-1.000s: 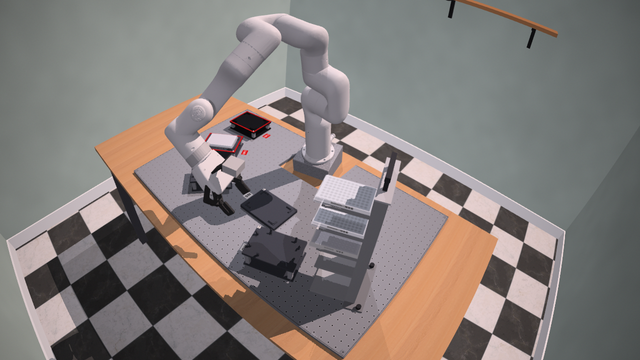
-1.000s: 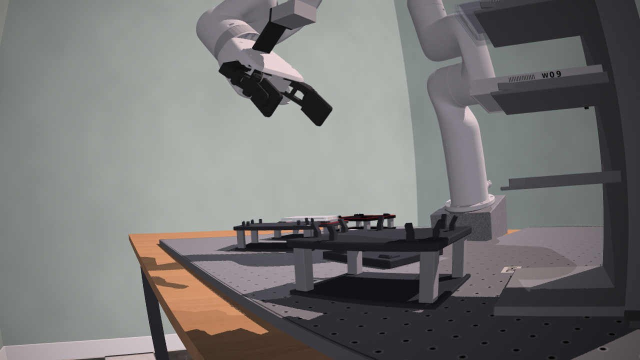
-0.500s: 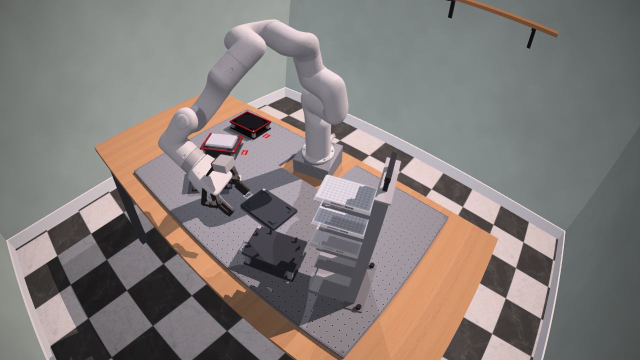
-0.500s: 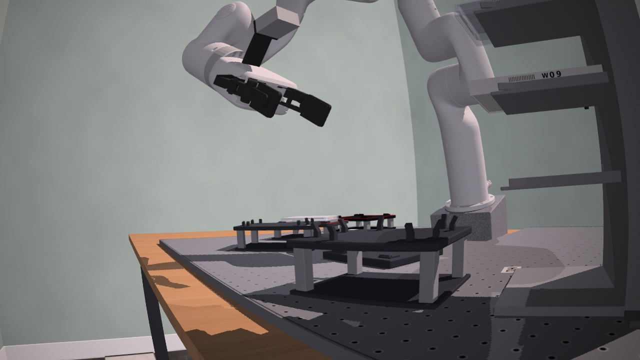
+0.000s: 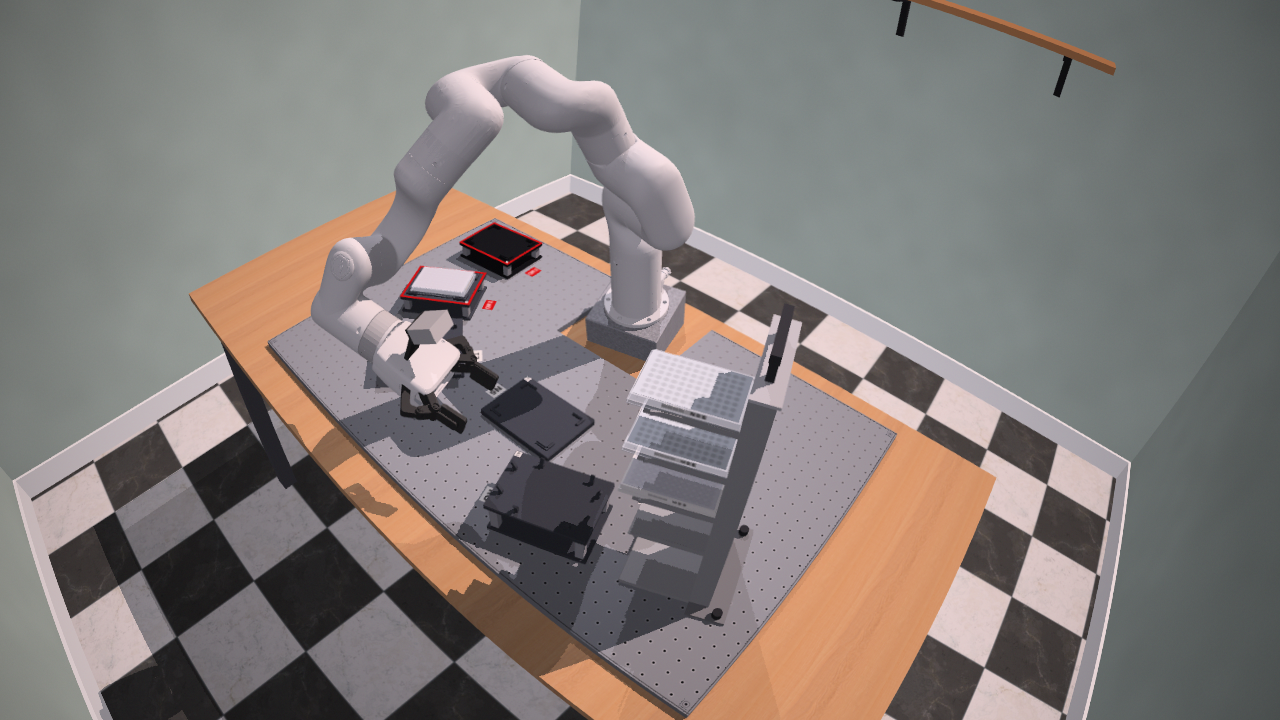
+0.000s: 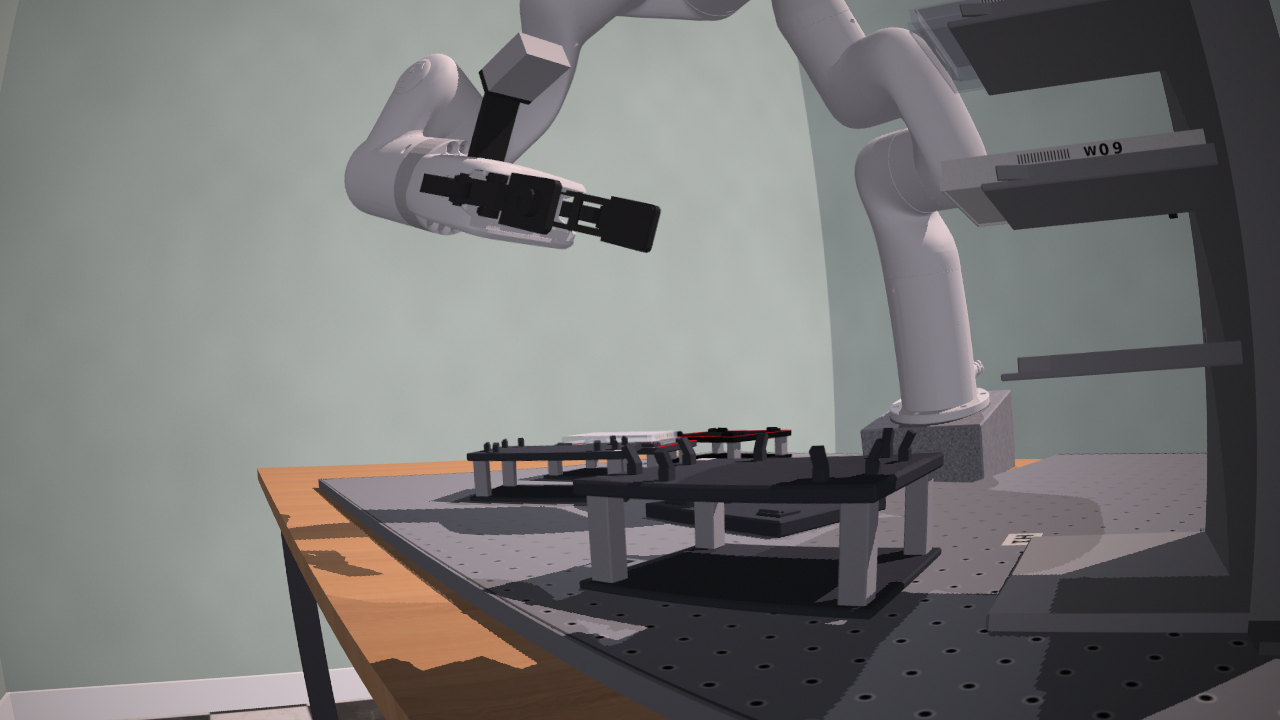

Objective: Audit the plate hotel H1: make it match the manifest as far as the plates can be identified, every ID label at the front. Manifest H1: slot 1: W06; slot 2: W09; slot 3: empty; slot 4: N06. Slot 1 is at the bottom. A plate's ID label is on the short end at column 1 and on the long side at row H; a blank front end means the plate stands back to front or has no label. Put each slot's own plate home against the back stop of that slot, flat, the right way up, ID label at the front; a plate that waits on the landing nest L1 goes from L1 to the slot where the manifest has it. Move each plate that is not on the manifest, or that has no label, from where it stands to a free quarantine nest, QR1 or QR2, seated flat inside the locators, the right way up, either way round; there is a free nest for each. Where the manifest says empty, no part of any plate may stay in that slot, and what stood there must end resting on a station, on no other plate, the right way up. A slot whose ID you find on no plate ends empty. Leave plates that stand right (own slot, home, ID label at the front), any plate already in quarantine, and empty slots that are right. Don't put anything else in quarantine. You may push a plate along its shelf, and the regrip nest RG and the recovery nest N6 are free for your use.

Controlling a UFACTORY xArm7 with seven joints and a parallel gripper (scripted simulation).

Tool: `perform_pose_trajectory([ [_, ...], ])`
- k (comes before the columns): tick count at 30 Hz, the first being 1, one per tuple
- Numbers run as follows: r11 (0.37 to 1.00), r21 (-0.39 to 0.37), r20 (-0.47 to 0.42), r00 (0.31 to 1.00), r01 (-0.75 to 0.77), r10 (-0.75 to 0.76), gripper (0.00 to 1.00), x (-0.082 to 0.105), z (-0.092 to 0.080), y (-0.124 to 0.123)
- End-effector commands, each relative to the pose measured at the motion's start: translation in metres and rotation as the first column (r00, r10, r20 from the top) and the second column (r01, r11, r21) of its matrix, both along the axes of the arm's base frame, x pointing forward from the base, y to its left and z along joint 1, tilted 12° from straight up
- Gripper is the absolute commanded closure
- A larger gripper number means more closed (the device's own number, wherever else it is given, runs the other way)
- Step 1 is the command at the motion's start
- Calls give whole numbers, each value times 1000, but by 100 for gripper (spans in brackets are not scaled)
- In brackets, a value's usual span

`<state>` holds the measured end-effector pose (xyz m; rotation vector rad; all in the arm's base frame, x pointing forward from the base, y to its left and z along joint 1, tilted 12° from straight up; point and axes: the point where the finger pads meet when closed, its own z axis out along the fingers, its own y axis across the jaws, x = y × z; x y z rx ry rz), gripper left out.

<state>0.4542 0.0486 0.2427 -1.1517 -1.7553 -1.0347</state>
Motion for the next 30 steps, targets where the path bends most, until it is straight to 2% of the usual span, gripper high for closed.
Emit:
perform_pose_trajectory([
  [1,999,52,-12,1000,-15,16,0,1,1,0],
  [16,957,286,-67,995,-56,78,0,0,1,0],
  [18,957,286,-67,995,-56,78,0,0,1,0],
  [22,940,335,-77,993,-62,93,0,0,1,0],
  [30,940,335,-77,993,-62,93,0,0,1,0],
])
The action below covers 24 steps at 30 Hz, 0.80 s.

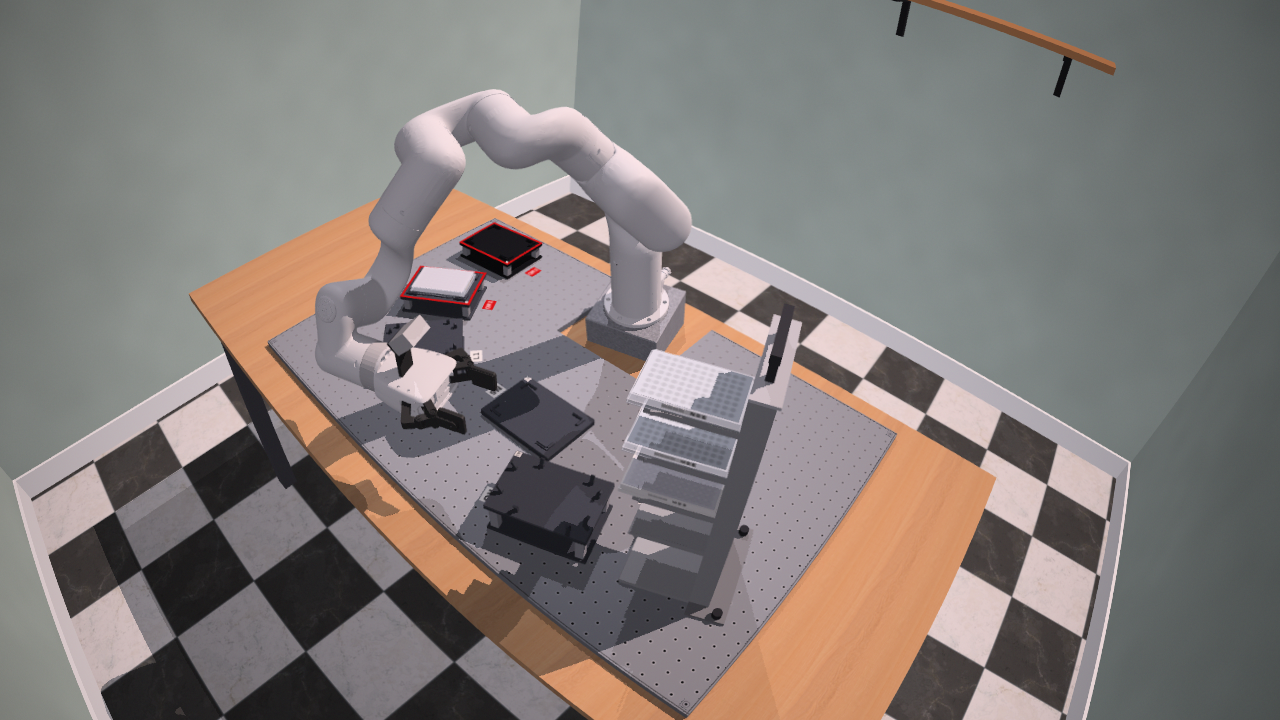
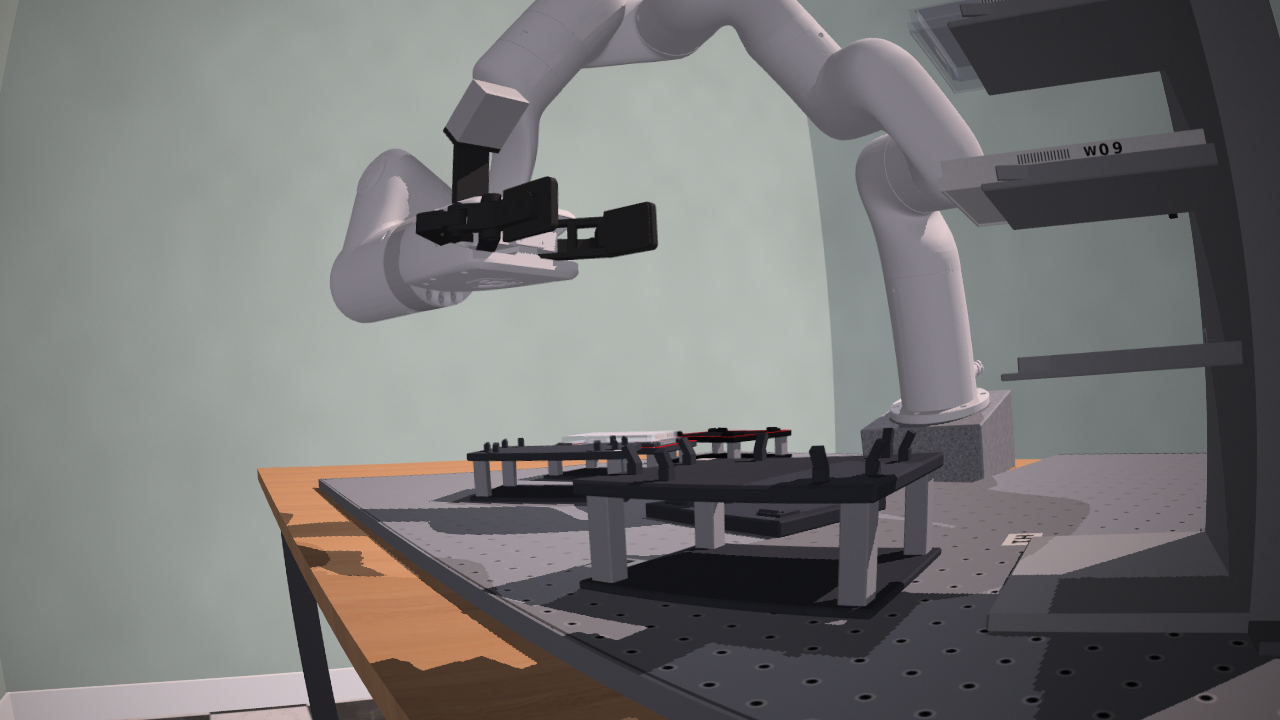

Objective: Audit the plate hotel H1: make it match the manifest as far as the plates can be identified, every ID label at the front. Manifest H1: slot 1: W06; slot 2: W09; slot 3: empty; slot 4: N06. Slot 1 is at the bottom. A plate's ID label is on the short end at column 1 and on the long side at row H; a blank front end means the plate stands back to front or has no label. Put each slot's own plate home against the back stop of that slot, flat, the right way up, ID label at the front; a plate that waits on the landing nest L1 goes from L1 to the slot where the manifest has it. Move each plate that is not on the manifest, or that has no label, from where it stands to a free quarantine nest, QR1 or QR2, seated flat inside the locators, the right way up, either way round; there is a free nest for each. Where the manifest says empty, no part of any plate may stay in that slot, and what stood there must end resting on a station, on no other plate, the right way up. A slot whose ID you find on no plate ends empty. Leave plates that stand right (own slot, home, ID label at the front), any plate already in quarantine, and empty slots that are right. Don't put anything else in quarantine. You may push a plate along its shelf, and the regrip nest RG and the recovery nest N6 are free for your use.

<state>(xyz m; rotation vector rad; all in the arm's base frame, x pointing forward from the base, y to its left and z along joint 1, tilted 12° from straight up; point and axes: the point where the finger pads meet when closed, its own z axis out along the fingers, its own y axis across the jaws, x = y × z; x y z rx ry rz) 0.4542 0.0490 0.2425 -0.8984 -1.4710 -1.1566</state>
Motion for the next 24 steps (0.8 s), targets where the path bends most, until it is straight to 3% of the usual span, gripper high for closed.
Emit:
perform_pose_trajectory([
  [1,1000,1,3,1000,-1,1,0,0,1,0],
  [24,1000,1,3,1000,-1,1,0,-16,33,36],
])
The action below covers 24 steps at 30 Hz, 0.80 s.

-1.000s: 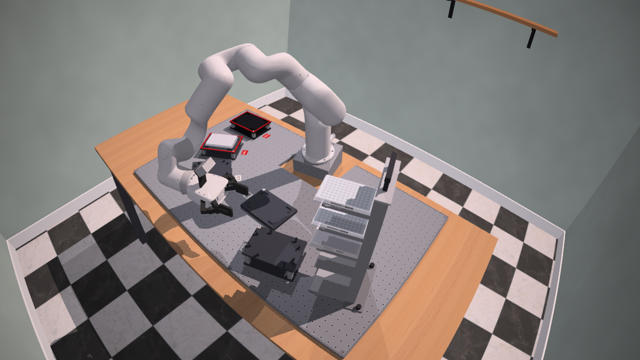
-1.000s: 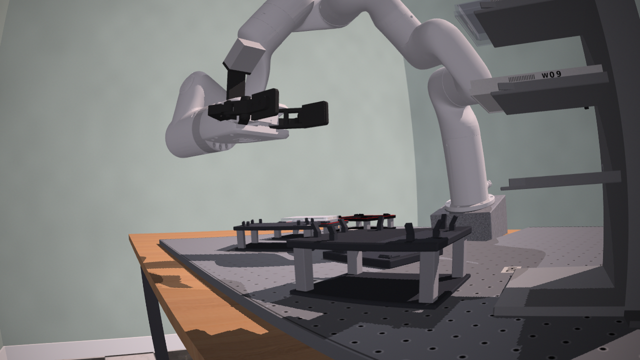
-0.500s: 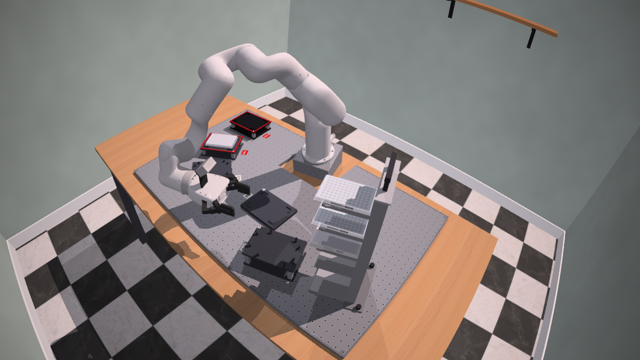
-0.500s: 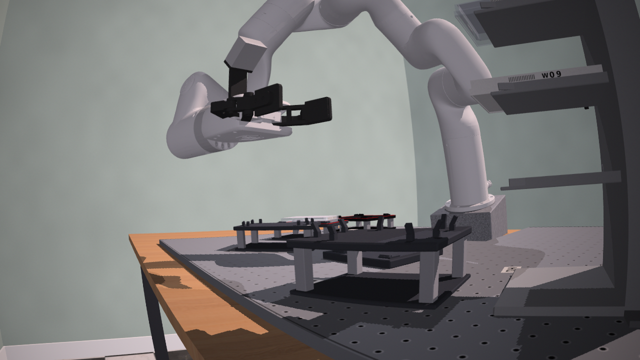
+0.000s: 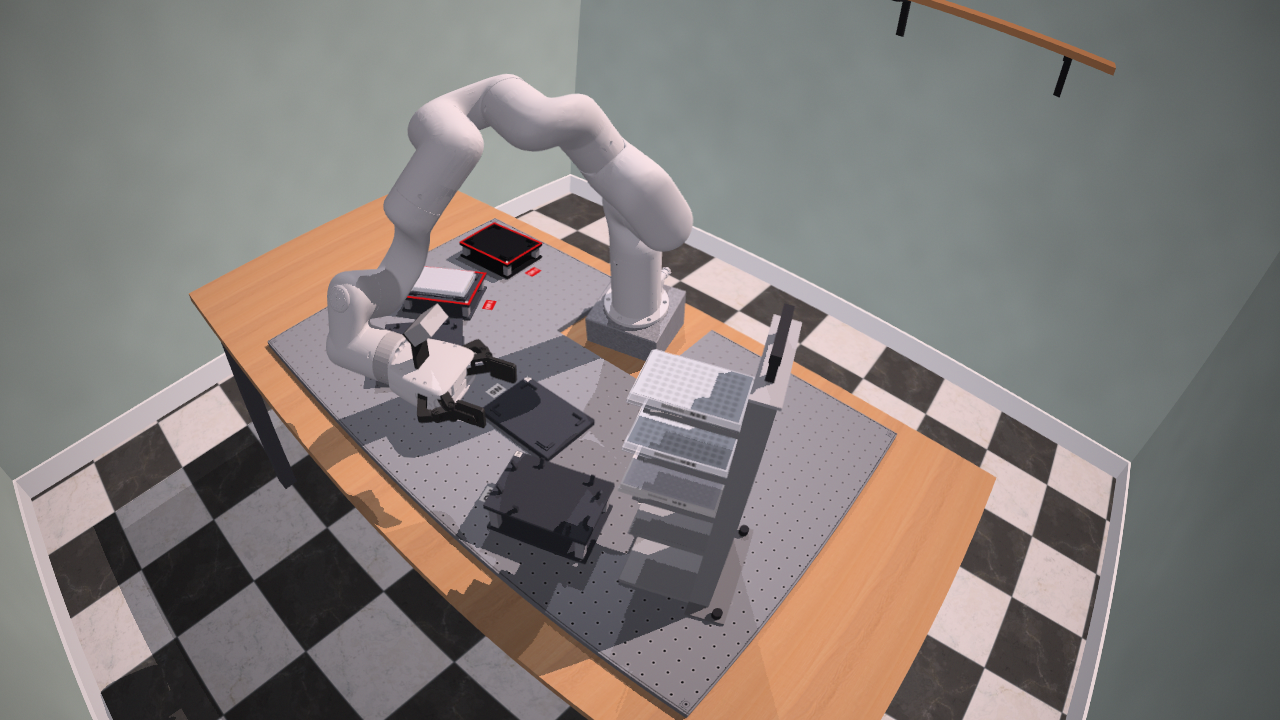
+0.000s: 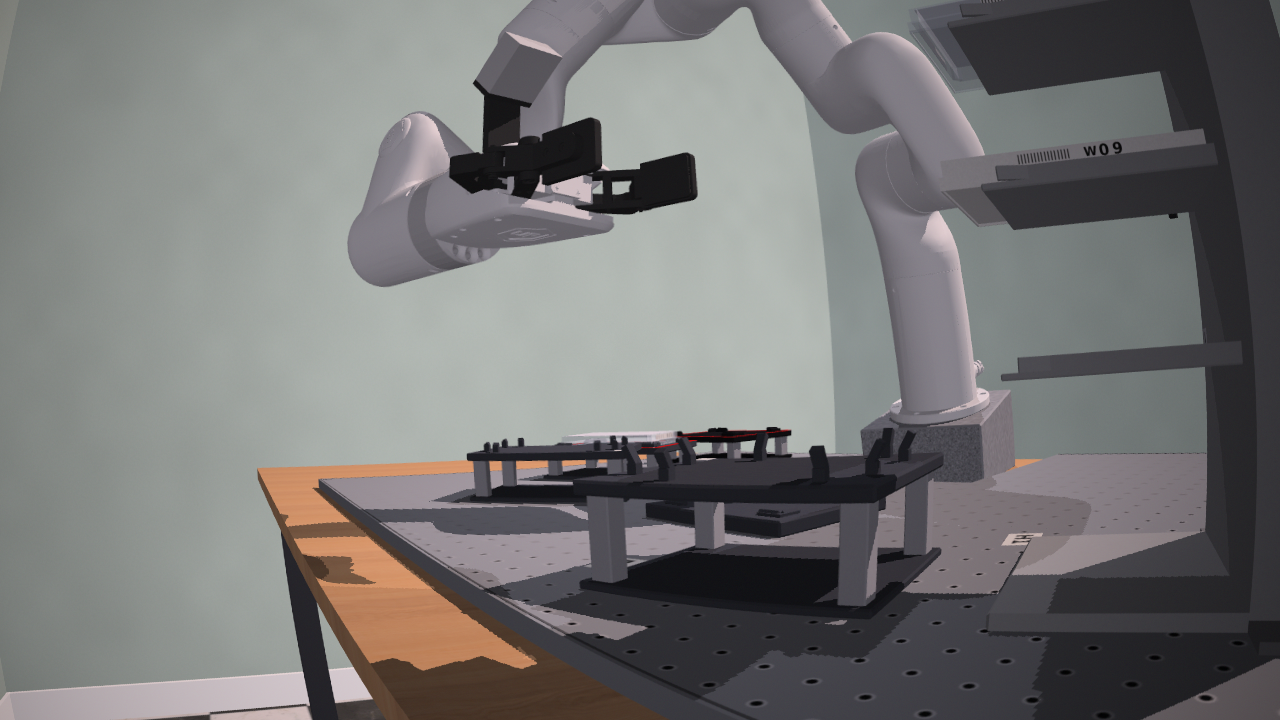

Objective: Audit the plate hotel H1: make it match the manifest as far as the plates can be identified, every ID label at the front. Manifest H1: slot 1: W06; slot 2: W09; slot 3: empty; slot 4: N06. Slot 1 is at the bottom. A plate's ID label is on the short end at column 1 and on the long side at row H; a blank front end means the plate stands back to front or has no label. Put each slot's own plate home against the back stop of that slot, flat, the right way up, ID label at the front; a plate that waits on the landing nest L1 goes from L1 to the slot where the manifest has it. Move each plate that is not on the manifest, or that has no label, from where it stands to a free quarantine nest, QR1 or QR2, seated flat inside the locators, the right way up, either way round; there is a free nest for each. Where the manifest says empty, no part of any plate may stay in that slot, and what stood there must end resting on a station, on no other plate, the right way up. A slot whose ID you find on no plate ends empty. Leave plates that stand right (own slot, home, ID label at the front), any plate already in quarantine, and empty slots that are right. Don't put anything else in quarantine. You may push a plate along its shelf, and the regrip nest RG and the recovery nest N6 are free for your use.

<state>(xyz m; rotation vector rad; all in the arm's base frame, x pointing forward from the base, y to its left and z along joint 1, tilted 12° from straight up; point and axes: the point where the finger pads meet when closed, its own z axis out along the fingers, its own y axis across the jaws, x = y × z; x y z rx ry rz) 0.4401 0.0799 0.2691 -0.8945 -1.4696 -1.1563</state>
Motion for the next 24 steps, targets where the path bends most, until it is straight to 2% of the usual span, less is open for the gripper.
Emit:
perform_pose_trajectory([
  [1,1000,-1,3,1000,2,-2,0,-3,8,7],
  [24,1000,-1,3,1000,2,-2,0,-21,42,47],
])
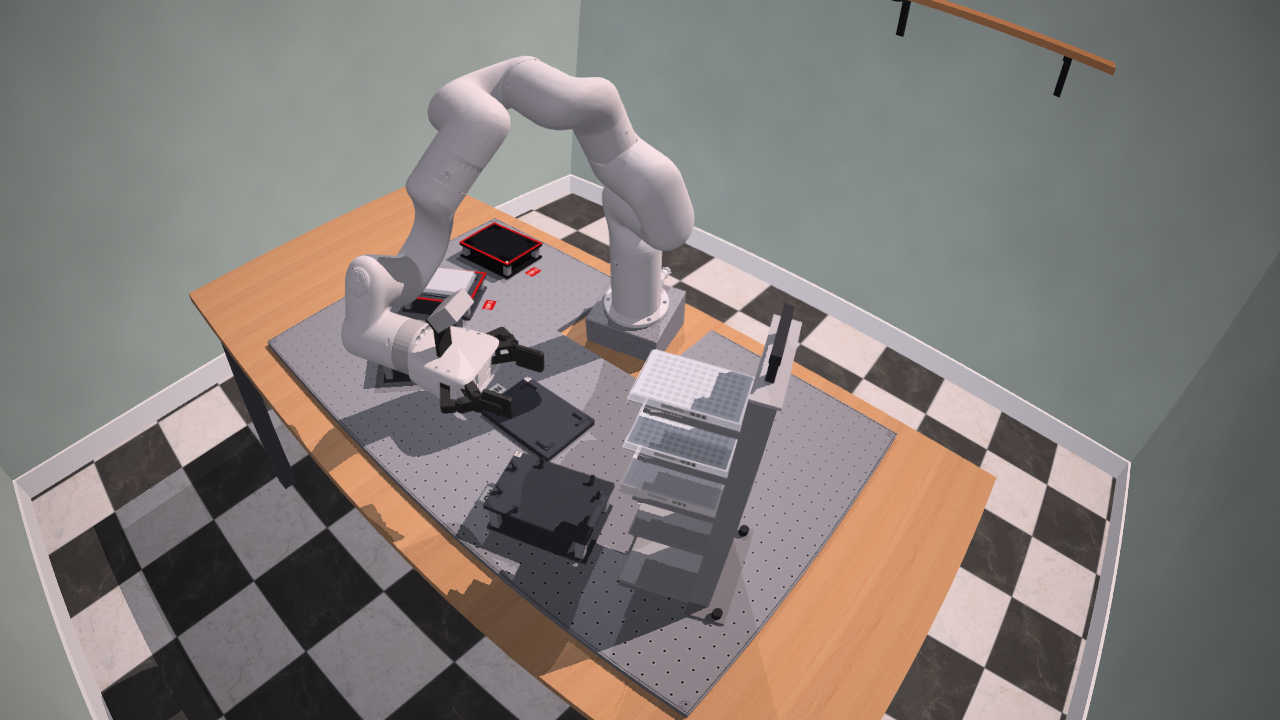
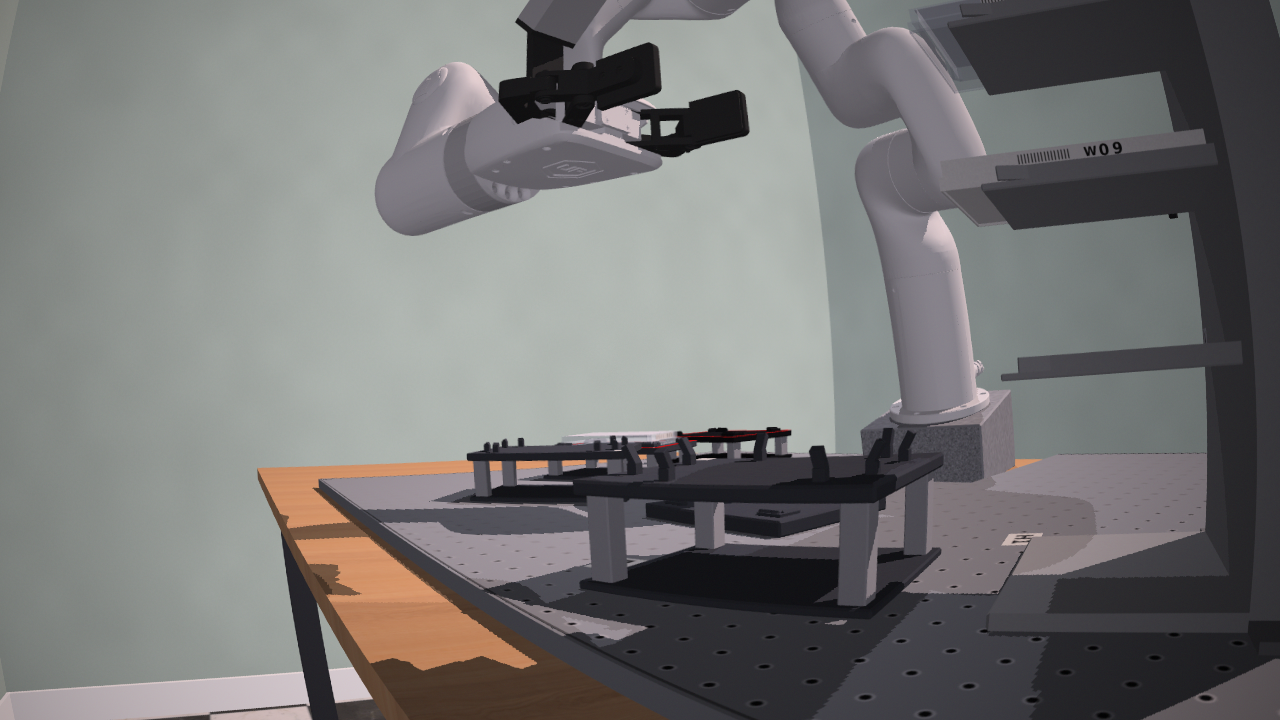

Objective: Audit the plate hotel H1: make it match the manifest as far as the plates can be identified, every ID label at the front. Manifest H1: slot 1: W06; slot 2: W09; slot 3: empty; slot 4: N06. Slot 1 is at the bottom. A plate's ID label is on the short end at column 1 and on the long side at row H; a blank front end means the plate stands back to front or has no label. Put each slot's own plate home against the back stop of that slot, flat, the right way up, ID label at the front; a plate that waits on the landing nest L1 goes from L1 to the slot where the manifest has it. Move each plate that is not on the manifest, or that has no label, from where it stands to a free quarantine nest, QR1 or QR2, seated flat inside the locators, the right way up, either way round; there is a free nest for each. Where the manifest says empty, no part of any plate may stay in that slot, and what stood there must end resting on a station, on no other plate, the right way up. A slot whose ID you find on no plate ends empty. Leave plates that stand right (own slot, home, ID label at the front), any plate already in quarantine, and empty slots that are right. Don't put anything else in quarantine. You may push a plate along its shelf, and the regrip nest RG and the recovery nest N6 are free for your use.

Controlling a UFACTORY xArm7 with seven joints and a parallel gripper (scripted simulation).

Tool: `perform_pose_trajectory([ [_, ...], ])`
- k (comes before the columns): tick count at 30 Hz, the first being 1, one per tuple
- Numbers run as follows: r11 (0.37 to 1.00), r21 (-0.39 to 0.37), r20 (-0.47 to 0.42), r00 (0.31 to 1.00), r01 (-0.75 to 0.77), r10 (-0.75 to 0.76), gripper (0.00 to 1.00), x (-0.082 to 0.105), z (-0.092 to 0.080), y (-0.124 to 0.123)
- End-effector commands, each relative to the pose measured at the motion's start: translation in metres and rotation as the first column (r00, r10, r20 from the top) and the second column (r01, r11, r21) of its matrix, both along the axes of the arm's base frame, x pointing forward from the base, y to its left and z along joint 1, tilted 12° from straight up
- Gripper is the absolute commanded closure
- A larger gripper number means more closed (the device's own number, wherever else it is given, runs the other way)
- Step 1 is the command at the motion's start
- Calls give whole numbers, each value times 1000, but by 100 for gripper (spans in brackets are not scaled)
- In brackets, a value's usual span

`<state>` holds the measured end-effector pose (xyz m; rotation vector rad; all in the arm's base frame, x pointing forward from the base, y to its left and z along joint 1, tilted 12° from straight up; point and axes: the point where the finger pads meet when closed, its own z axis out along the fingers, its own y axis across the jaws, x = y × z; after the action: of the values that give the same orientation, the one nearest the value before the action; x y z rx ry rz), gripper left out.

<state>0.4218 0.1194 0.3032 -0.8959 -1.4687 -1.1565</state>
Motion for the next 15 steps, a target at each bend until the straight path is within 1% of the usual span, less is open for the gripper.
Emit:
perform_pose_trajectory([
  [1,1000,-1,4,1000,1,-1,0,-4,10,9],
  [15,1000,-1,4,1000,1,-1,0,-15,30,32],
])
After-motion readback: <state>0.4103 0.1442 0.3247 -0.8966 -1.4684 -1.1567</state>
